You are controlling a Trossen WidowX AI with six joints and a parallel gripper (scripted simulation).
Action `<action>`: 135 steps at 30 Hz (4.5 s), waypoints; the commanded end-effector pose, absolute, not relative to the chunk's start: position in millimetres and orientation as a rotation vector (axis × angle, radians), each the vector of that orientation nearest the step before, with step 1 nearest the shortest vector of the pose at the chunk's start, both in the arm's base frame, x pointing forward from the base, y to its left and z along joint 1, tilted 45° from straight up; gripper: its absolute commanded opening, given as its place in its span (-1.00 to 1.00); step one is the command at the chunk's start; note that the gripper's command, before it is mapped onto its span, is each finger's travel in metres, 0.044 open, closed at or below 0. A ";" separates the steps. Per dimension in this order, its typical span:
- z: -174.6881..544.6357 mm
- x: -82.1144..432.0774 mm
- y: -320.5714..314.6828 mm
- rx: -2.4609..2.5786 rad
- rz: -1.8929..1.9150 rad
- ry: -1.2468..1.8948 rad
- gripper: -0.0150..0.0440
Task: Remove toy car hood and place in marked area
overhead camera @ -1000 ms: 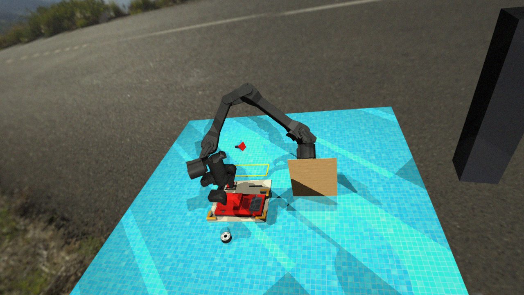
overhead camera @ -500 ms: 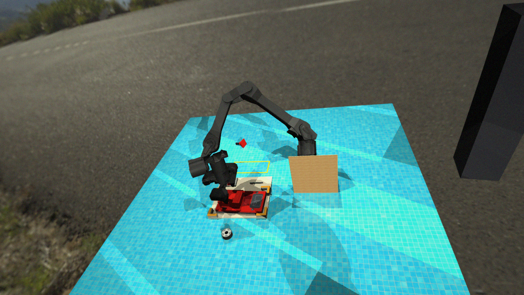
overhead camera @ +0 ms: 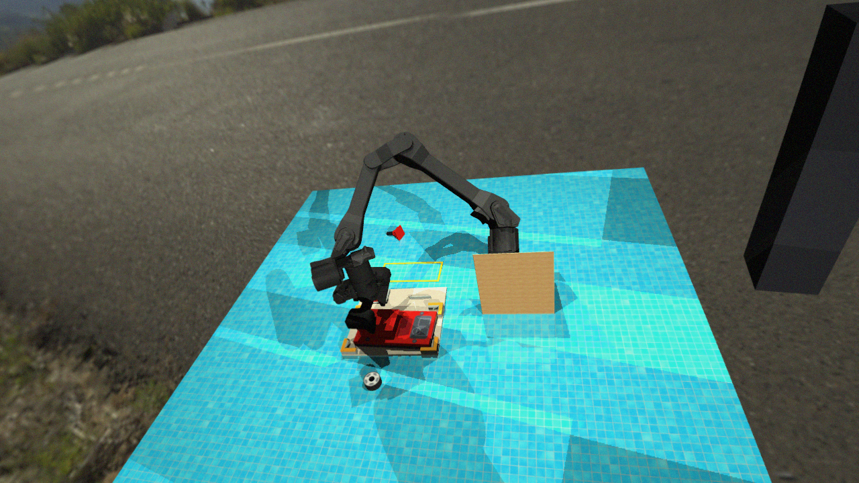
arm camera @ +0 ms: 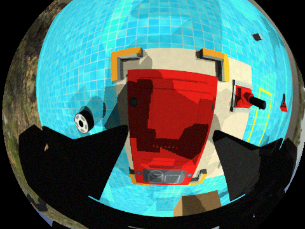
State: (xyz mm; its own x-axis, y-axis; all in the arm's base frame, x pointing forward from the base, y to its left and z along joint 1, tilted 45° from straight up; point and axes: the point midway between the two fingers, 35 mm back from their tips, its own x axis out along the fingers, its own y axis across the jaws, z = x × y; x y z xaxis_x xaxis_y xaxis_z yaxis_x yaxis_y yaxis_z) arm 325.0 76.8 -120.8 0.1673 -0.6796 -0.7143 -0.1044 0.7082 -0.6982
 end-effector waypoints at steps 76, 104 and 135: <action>-117.4 324.4 80.7 -0.716 -0.462 1.365 -0.49; -84.5 316.7 108.9 -0.724 -0.460 1.368 -0.49; 12.2 338.2 25.4 -0.710 -0.443 1.373 -0.49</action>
State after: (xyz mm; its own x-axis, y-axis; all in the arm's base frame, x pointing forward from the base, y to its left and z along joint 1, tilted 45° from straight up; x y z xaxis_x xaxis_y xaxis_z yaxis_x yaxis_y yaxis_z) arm 338.7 35.3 1.4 0.1614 -0.6636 -0.7305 -0.1127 0.7230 -0.6816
